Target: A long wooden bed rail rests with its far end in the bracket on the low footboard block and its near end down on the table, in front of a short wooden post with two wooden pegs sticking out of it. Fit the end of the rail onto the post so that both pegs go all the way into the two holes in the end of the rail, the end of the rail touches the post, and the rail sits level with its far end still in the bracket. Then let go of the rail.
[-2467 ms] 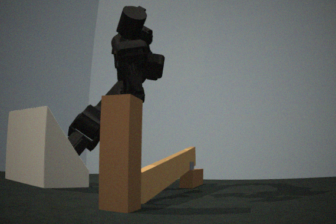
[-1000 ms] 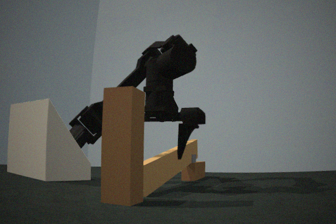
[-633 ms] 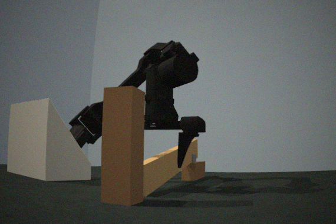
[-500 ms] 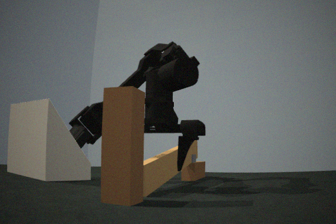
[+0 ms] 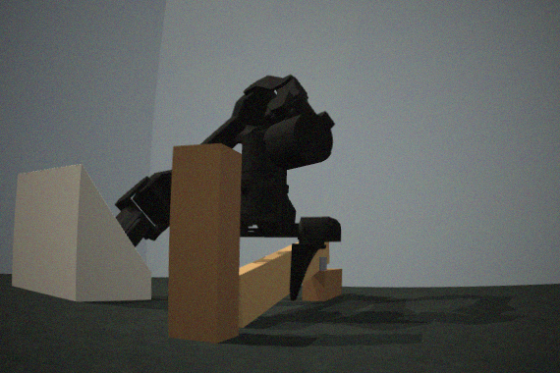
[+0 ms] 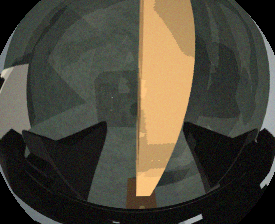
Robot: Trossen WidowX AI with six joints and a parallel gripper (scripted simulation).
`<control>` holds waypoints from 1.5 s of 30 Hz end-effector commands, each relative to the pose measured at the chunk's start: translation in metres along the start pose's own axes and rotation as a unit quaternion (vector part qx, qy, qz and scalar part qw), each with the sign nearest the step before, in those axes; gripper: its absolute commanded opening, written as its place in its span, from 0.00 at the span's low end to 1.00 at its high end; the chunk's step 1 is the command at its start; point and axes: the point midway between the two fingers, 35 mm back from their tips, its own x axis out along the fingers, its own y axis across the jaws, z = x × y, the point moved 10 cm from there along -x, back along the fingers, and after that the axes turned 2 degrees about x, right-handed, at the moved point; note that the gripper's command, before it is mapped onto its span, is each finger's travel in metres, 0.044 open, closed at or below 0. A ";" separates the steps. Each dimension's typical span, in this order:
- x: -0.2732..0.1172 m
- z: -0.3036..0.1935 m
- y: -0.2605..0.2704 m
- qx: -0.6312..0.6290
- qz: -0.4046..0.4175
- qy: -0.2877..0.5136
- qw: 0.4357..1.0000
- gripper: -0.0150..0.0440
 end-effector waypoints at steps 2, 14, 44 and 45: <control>0.002 0.000 0.001 0.002 -0.001 -0.003 1.000 0.73; 0.002 0.000 0.001 0.002 -0.001 -0.003 1.000 0.33; -0.006 0.000 0.000 0.002 -0.001 -0.003 1.000 0.25; -0.006 0.000 0.000 0.002 -0.001 -0.003 1.000 0.25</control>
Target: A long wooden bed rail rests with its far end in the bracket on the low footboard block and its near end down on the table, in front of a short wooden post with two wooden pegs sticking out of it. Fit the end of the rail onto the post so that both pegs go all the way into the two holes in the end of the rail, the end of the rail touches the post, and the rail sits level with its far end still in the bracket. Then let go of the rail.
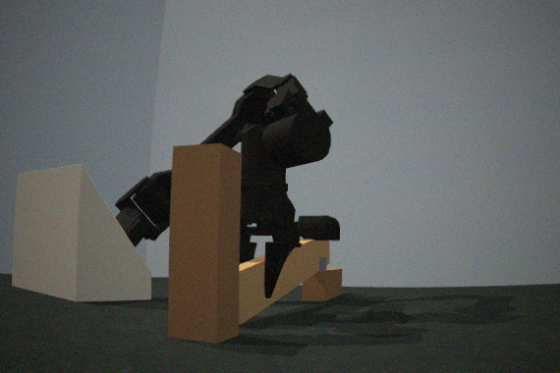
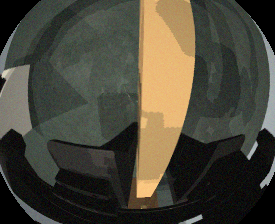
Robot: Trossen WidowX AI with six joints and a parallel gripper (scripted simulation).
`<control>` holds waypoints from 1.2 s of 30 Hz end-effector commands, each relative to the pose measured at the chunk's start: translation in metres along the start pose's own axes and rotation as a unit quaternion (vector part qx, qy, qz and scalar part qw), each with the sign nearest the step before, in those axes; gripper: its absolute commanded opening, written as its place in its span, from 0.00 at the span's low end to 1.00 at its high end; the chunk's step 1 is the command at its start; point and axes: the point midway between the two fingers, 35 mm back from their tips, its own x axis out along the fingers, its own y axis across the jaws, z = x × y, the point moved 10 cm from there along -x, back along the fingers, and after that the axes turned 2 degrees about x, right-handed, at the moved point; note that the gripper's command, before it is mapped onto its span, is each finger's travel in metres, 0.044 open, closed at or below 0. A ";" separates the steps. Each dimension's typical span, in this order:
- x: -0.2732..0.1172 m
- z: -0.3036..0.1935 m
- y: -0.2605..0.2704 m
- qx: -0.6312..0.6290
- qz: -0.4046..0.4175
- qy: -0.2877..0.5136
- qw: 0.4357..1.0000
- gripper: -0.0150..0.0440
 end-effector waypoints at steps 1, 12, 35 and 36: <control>-0.004 0.000 -0.001 -0.001 -0.003 0.000 1.000 0.25; -0.010 0.000 -0.002 -0.001 -0.003 0.000 1.000 0.25; -0.021 0.000 -0.002 -0.001 -0.003 0.000 1.000 0.25; -0.022 0.000 -0.002 -0.001 -0.003 0.000 1.000 0.25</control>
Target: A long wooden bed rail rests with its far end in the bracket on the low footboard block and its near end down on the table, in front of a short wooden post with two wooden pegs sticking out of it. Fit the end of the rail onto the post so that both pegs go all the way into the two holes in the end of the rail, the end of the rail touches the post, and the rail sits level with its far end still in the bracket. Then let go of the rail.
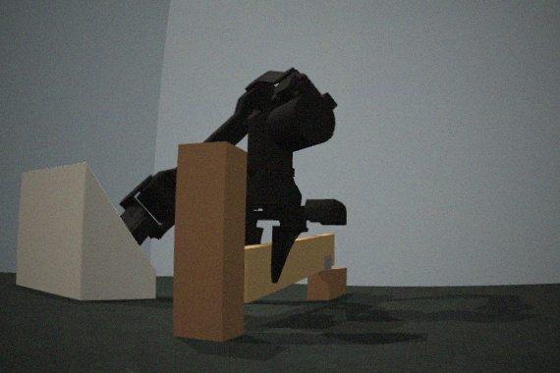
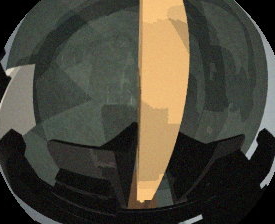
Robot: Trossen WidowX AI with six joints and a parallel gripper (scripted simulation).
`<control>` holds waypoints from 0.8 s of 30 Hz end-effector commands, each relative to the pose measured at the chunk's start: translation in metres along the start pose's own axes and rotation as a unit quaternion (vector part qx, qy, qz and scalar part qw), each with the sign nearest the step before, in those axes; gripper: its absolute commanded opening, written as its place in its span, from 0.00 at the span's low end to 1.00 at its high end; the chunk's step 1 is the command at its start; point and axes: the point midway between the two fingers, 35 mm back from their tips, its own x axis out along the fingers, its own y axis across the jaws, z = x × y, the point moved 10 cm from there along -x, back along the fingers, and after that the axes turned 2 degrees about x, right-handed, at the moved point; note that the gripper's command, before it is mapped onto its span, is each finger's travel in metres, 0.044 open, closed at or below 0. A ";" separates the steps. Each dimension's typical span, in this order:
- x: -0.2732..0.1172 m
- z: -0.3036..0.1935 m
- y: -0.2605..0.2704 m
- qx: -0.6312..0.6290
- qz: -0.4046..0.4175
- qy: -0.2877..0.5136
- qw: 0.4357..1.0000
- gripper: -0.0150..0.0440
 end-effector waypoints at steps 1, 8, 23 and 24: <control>-0.005 0.000 0.000 0.000 -0.003 0.000 1.000 0.25; -0.008 0.000 0.000 0.000 -0.003 0.000 1.000 0.25; -0.016 0.000 0.000 0.000 -0.003 0.000 1.000 0.25; -0.016 0.000 0.000 0.000 -0.003 0.000 1.000 0.25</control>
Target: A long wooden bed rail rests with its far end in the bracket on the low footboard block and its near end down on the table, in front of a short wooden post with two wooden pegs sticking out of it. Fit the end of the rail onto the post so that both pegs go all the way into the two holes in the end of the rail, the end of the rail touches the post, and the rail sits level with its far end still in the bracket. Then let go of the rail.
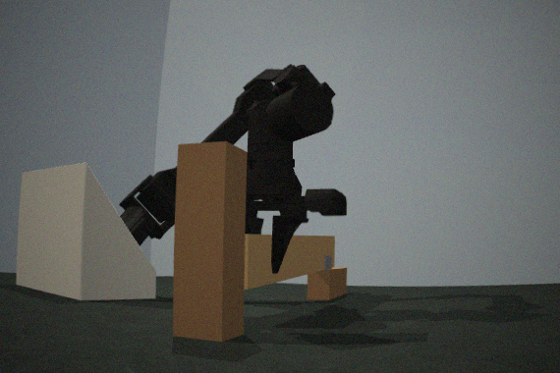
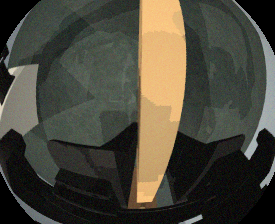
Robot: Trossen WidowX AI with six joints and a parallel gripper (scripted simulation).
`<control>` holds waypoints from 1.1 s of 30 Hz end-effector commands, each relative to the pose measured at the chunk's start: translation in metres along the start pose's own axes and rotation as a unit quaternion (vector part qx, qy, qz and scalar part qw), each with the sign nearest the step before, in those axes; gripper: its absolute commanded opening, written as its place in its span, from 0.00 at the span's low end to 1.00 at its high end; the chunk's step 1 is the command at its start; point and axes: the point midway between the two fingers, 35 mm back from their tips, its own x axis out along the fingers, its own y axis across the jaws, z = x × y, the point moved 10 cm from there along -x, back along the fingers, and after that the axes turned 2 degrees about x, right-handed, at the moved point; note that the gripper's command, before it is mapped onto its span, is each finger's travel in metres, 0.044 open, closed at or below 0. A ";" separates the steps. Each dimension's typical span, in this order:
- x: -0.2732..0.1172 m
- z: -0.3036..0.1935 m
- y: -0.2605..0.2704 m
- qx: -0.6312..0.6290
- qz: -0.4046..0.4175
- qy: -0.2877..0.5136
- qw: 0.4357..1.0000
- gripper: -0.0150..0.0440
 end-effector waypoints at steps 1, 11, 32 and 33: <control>-0.005 -0.001 0.000 0.000 -0.003 0.001 1.000 0.25; -0.010 -0.001 0.000 0.001 -0.003 0.001 1.000 0.25; -0.014 -0.001 0.000 0.001 -0.003 0.001 1.000 0.25; -0.014 -0.001 0.000 0.001 -0.003 0.001 1.000 0.25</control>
